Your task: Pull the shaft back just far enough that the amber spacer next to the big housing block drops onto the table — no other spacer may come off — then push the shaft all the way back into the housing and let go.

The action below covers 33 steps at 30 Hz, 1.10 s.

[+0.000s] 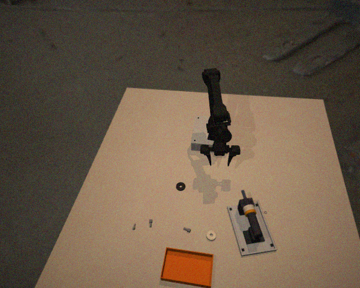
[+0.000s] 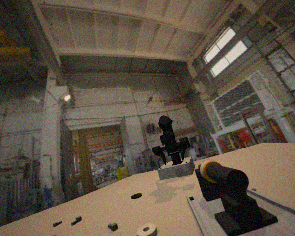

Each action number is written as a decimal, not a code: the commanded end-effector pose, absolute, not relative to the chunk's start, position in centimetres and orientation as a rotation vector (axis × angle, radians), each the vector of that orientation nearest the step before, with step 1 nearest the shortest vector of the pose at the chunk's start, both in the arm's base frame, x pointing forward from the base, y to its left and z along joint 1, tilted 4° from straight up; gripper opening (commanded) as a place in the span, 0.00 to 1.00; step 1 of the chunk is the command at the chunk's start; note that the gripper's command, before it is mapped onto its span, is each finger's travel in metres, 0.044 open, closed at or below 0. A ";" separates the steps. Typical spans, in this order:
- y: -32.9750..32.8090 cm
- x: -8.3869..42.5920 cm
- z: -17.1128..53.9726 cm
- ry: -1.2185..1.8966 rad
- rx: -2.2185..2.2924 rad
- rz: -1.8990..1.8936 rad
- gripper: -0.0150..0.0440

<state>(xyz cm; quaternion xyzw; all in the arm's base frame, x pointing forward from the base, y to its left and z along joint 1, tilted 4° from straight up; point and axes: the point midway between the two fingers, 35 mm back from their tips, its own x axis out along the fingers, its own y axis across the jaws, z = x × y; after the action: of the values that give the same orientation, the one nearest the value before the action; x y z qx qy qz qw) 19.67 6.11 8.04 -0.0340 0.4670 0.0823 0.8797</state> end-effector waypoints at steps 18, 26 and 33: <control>17.9 28.9 8.3 0.684 -0.157 0.391 1.00; 18.0 28.8 8.3 0.684 -0.156 0.391 1.00; 18.0 28.8 8.3 0.684 -0.156 0.391 1.00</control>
<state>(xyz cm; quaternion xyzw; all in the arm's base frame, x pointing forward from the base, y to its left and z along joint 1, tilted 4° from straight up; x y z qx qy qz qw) 28.70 18.03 8.23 -0.0756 0.3338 0.1923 0.9197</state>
